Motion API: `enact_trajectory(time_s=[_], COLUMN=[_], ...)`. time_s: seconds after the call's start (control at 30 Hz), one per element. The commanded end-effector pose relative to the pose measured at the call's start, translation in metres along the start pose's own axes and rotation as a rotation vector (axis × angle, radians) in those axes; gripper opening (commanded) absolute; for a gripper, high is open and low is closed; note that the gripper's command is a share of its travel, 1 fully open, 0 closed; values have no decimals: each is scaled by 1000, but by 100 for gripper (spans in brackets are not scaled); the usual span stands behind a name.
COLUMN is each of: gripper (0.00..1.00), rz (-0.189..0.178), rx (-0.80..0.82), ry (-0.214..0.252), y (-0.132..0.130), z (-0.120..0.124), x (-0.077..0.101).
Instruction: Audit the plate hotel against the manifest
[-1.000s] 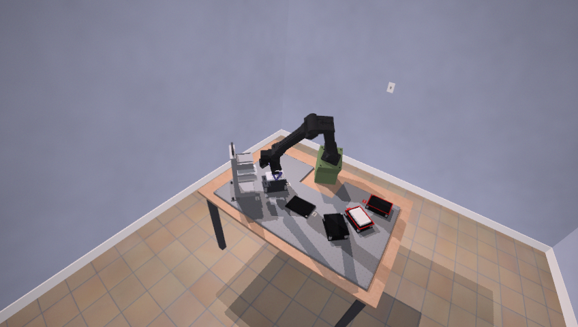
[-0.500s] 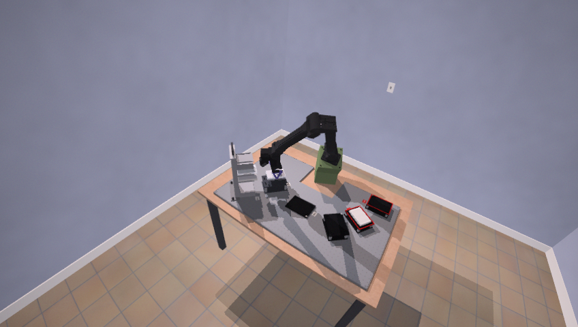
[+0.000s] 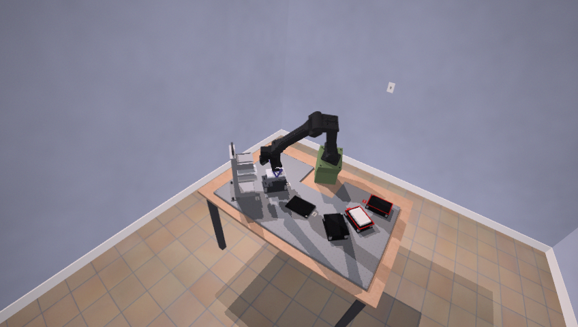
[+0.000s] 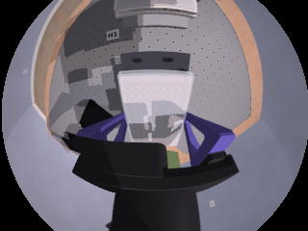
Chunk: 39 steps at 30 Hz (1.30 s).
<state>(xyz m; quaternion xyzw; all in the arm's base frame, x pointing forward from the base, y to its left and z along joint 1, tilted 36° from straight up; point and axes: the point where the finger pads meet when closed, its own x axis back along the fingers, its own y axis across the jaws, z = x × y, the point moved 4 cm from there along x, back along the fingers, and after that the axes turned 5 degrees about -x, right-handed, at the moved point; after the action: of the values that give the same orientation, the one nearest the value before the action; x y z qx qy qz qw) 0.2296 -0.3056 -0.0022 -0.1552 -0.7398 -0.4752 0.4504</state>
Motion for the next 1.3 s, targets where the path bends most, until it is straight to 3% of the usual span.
enact_trajectory(time_s=[0.0,0.23,1.27], gripper=[86,86,86], rz=[7,8,16], rx=[26,28,32], ry=[-67,-70,-73], y=[0,-1,0], z=[-25,-25,-24], x=[25,30,111])
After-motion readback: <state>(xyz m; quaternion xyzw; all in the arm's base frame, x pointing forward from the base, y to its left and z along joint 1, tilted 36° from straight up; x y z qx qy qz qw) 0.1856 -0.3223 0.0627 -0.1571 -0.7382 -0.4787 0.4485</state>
